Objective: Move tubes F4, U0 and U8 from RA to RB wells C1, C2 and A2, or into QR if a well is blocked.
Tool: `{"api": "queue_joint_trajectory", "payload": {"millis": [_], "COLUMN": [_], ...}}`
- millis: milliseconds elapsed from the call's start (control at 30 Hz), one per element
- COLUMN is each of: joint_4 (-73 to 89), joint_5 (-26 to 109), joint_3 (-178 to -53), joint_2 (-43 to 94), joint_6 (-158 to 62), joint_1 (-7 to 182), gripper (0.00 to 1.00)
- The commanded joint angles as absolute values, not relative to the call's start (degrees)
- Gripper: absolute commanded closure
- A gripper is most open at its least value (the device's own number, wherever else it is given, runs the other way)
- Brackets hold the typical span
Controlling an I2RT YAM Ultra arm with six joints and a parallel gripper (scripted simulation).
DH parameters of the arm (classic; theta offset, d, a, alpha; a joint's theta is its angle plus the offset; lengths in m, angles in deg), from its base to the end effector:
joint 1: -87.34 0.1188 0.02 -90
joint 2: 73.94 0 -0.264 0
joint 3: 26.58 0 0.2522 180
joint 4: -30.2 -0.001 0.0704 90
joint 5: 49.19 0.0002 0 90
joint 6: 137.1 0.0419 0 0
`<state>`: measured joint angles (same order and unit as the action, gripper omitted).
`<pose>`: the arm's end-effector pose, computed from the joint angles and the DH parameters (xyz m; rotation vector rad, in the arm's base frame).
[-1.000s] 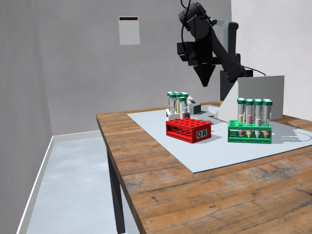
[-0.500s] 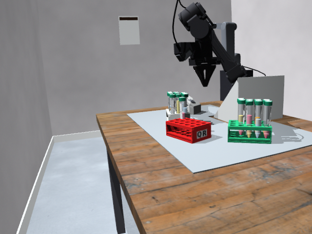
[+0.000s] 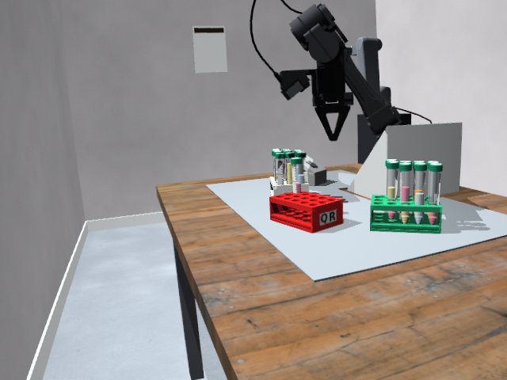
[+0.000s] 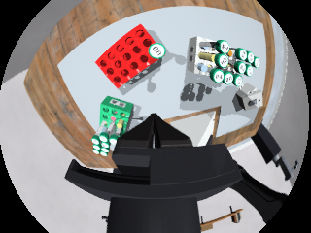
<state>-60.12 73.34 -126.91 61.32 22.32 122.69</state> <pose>0.3005 0.1867 0.0740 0.5749 2.7666 -1.2091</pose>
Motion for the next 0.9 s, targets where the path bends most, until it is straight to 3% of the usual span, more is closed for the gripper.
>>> {"api": "queue_joint_trajectory", "payload": {"millis": [0,633,867], "joint_4": [-59.13,-59.32,-59.72], "joint_5": [73.36,73.36,73.65], "joint_3": [-127.61,-127.53,-127.84], "joint_2": [59.38,59.35,59.66], "joint_6": [31.19,63.56,64.98], "joint_1": [124.08,124.07,124.24], "gripper": [1.0,1.0,1.0]}}
